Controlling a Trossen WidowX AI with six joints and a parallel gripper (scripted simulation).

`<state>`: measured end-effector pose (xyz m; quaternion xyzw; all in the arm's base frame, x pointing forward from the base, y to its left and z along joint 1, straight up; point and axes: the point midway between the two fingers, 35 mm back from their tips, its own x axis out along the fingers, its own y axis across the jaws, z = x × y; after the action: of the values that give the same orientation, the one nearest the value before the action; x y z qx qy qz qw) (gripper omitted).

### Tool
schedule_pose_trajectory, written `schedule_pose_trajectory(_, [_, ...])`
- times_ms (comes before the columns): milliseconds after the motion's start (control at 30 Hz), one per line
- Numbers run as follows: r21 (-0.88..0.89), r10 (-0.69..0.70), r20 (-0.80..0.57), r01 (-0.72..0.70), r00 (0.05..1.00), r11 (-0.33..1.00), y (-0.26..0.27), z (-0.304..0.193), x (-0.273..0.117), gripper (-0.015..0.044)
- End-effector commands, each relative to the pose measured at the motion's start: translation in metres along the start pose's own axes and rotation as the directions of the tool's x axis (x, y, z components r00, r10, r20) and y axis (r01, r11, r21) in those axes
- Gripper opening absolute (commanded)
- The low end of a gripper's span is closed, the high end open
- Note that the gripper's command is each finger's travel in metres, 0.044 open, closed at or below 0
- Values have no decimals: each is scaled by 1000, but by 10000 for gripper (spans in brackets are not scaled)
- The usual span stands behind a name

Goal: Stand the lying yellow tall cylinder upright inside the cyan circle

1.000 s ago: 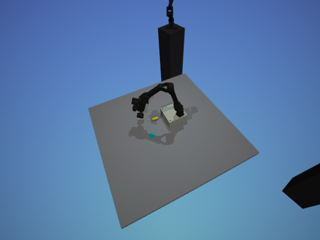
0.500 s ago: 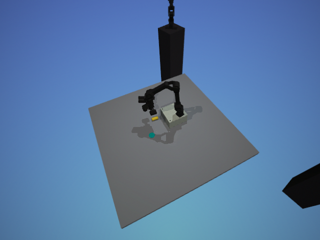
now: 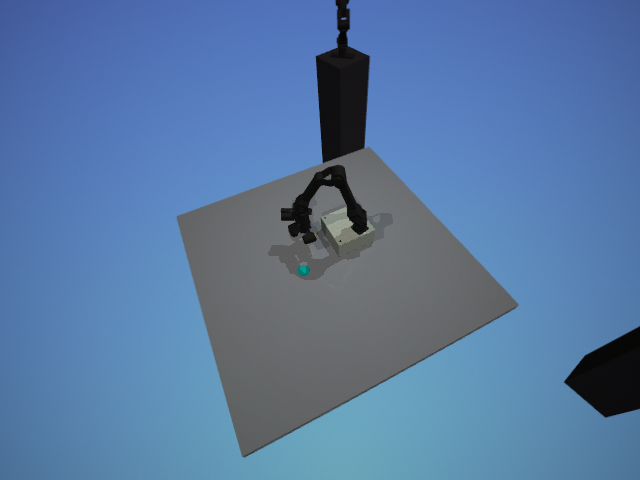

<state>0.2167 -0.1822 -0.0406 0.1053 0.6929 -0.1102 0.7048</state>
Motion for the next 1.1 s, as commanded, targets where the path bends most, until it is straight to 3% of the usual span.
schedule_pose_trajectory(0, [-3,2,7,-2,1000,1000,0,1,4,231])
schedule_pose_trajectory(167, [-3,2,7,-2,1000,1000,0,1,4,105])
schedule_pose_trajectory(1067, [3,-8,21,8,1000,1000,-1,11,-48,105])
